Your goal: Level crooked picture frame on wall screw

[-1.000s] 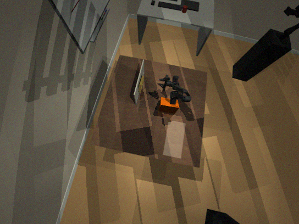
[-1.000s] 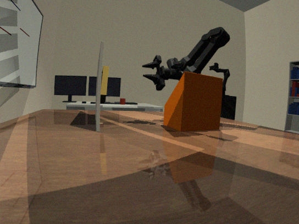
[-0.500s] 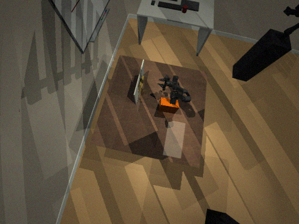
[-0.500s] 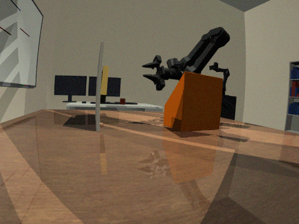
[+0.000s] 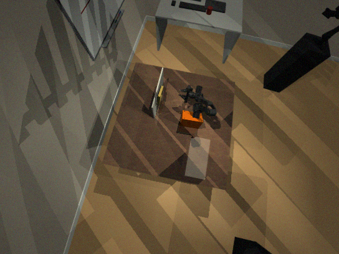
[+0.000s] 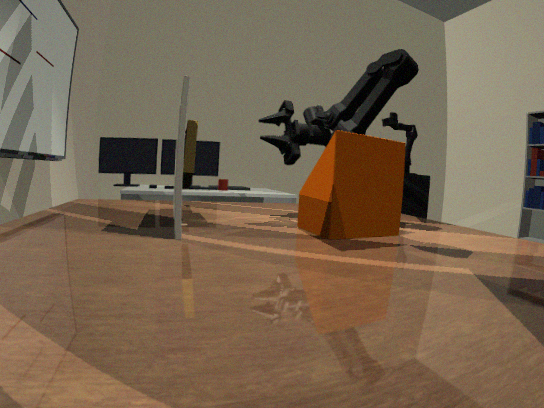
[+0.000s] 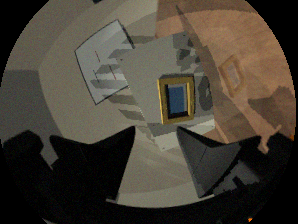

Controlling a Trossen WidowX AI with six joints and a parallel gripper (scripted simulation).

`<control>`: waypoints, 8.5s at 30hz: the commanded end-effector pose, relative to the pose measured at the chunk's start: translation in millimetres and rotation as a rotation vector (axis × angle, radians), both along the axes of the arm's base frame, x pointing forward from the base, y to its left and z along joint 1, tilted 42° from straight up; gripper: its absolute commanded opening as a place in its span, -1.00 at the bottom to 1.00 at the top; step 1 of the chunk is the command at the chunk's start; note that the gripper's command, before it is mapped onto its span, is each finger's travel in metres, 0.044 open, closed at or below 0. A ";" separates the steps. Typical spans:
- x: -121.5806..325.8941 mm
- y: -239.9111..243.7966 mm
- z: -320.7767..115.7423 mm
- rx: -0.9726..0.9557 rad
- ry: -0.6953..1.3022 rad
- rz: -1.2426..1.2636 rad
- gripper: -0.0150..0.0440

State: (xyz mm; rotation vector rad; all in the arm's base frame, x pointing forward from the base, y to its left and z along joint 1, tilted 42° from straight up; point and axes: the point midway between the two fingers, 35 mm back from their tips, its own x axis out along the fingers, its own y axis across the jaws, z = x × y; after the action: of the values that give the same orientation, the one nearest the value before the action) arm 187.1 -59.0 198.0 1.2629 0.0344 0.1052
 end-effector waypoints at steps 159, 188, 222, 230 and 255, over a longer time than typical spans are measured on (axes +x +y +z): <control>193.3 4.1 -28.9 -0.150 -0.025 -0.003 -0.26; 192.6 6.5 -25.3 -0.150 -0.025 -0.003 -0.49; 192.1 9.8 -18.5 -0.149 -0.025 -0.003 -0.49; 192.1 9.3 -19.7 -0.149 -0.025 -0.003 -0.49; 192.0 11.5 -20.3 -0.149 -0.025 -0.003 -0.49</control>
State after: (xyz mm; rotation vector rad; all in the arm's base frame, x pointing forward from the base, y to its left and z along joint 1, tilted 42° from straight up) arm 379.3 -49.8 176.0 1.1213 0.0208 0.1044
